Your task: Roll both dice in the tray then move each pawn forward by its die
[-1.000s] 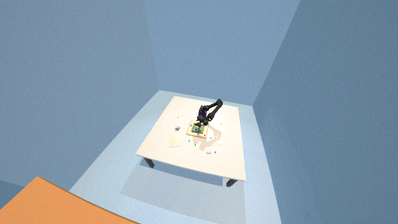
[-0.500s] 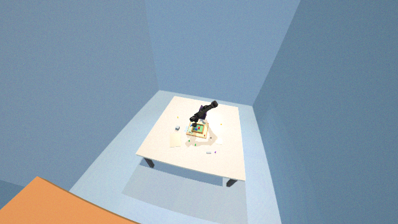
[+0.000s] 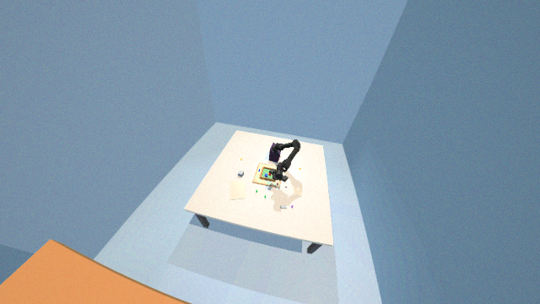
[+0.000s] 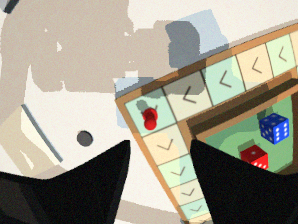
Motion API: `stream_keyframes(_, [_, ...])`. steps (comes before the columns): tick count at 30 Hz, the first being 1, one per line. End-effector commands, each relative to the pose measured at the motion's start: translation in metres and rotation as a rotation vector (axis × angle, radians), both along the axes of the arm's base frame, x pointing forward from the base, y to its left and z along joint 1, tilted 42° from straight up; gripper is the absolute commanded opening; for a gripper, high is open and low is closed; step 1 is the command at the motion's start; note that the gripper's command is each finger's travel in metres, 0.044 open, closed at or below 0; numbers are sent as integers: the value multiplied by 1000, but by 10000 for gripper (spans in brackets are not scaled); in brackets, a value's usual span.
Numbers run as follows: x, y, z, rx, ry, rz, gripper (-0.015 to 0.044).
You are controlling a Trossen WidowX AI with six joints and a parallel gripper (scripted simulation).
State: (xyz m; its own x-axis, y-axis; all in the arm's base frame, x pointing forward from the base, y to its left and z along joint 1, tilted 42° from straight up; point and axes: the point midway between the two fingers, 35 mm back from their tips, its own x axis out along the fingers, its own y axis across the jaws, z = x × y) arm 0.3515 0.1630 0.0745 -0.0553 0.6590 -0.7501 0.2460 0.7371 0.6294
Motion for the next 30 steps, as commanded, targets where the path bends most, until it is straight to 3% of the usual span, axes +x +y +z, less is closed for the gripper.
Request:
stream_keyframes(1, [3, 3, 5, 12, -51, 46, 200])
stream_keyframes(30, [3, 35, -27, 14, -51, 46, 200])
